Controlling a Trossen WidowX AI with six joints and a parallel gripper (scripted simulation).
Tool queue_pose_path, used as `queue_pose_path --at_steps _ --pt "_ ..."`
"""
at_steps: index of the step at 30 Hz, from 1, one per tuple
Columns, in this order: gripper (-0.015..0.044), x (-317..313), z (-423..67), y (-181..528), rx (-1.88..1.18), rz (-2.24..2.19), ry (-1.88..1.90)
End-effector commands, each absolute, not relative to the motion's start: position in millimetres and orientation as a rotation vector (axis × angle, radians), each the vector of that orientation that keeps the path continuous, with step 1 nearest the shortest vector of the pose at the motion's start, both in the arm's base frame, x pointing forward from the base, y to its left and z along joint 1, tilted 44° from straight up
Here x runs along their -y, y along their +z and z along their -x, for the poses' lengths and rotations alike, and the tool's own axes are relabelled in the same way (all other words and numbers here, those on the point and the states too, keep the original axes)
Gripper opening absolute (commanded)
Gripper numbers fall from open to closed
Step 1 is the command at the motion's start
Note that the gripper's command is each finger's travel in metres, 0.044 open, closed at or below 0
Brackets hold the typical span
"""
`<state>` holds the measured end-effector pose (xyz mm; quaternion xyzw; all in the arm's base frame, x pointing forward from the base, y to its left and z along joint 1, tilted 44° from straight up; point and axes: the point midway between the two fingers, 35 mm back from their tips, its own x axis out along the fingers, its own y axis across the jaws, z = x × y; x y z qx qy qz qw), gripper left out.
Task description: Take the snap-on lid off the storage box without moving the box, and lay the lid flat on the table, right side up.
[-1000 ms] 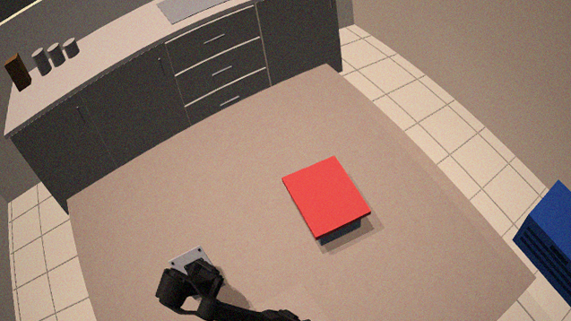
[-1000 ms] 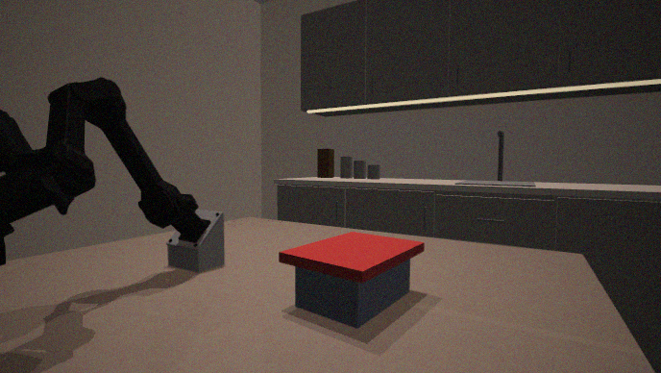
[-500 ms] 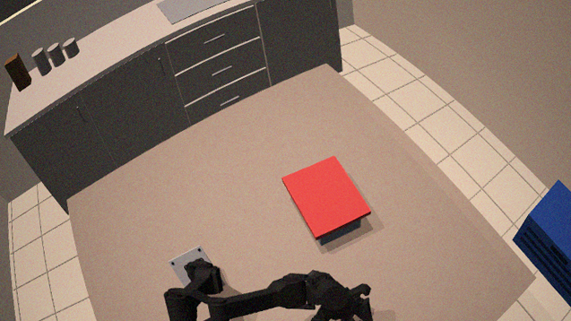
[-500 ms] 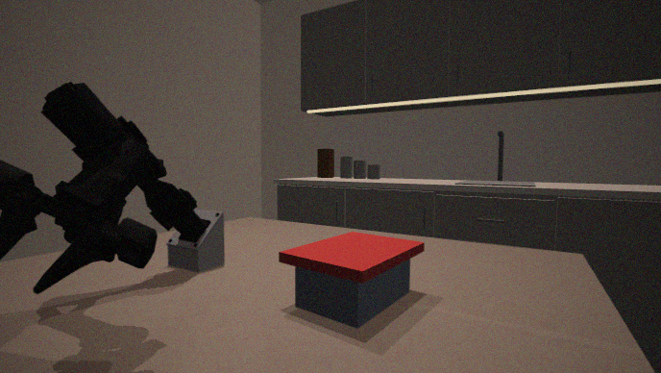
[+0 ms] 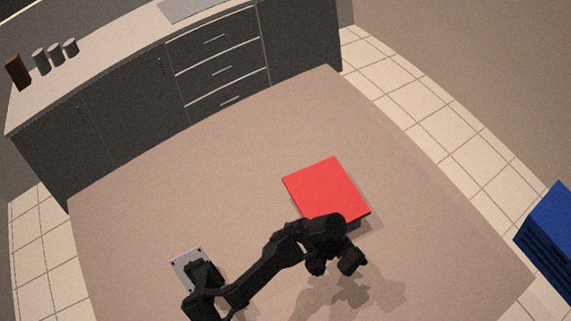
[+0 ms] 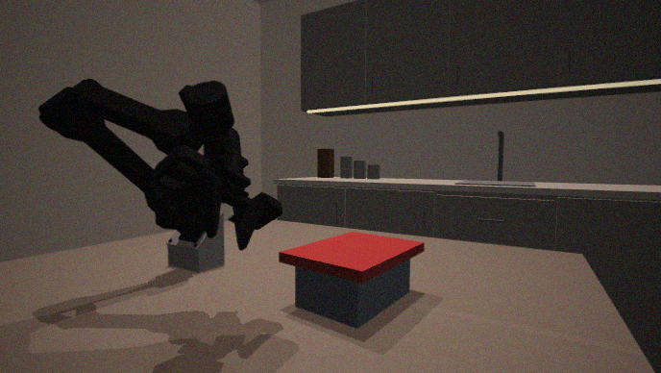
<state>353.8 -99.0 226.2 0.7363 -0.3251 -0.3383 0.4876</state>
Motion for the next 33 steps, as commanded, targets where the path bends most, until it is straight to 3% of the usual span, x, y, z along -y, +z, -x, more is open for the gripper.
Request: queue_pose_path --at_steps 1,7,13,18,33 --pt "0.0235 48.3 -358.3 183.5 0.546 -1.653 -0.877" --pt "0.0235 -15.8 -347.7 140.7 0.271 -1.441 -0.876" --pt "0.0235 -90.5 -307.2 91.9 -0.034 -1.073 -0.785" --pt "0.0235 -117.5 -281.3 74.0 -0.14 -0.878 -0.71" --pt "0.0235 -118.0 -277.0 64.9 -0.158 -0.84 -0.694"
